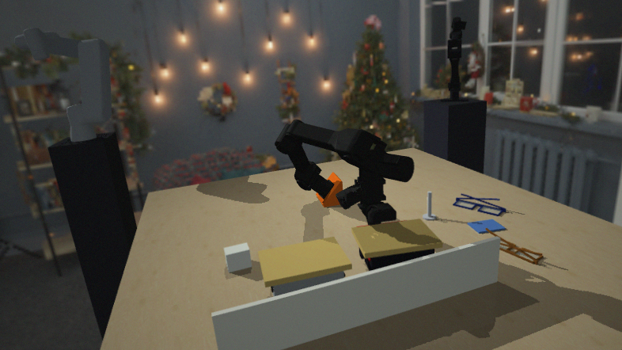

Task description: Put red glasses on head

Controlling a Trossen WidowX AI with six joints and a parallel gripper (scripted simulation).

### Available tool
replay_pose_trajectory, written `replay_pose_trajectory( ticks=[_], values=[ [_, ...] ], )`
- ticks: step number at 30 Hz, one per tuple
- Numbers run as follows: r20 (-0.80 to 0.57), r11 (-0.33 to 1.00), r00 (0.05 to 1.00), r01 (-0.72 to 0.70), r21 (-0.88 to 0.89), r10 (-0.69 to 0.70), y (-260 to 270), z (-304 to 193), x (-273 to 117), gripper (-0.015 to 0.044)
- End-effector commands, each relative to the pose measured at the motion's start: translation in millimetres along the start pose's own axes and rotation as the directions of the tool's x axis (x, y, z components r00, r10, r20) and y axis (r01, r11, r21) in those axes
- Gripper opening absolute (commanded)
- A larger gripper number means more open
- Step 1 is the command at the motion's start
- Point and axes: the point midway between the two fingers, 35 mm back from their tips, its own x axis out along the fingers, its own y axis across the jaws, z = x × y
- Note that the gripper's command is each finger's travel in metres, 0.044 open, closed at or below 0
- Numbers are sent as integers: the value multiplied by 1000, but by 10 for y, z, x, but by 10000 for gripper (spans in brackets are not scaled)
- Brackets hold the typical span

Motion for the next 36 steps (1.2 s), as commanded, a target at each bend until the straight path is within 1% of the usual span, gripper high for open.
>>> replay_pose_trajectory(
  ticks=[1,32,36],
  values=[
    [5,1000,1000,-3,-6,3,4,1,8,0],
    [5,1000,1000,-3,-6,3,5,1,55,0],
    [0,1000,1000,0,0,0,2,-4,43,105]
  ],
)
